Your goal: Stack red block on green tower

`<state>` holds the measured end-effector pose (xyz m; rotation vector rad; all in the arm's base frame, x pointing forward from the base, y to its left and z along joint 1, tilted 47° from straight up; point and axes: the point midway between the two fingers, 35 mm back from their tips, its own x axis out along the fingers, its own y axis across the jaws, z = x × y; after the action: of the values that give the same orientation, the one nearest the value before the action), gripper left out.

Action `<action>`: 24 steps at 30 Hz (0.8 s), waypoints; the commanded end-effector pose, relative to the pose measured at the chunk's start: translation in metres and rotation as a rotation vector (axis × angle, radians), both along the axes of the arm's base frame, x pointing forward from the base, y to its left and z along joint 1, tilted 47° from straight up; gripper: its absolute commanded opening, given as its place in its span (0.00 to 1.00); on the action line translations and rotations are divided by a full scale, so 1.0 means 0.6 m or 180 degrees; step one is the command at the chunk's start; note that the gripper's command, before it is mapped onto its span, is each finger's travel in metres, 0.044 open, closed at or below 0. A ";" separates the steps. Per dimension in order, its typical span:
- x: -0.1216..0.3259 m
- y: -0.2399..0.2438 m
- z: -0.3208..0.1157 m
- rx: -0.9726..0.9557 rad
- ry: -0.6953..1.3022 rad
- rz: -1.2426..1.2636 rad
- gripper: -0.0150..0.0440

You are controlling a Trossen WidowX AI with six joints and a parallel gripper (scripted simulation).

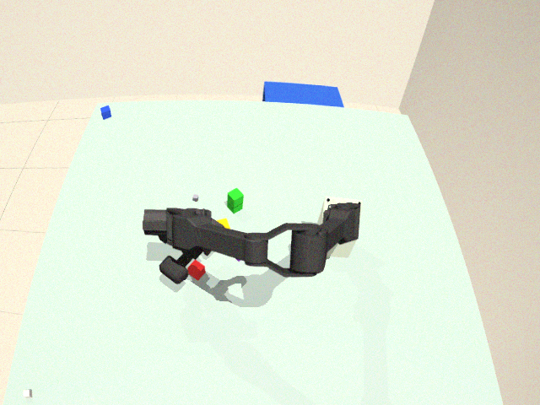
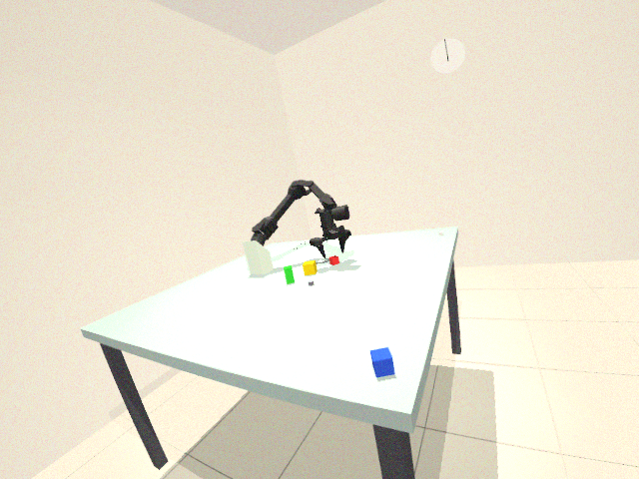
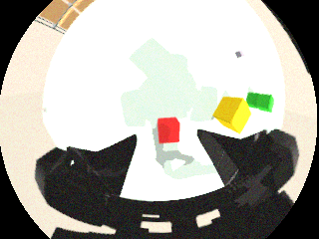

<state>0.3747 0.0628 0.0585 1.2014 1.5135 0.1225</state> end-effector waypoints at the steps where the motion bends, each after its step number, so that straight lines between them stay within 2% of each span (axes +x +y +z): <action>1: -0.001 0.009 -0.014 0.0008 0.0041 -0.0008 1.00; 24: 0.003 0.034 -0.036 0.0014 0.0041 -0.0008 1.00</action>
<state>0.3771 0.0830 0.0389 1.2078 1.5208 0.1231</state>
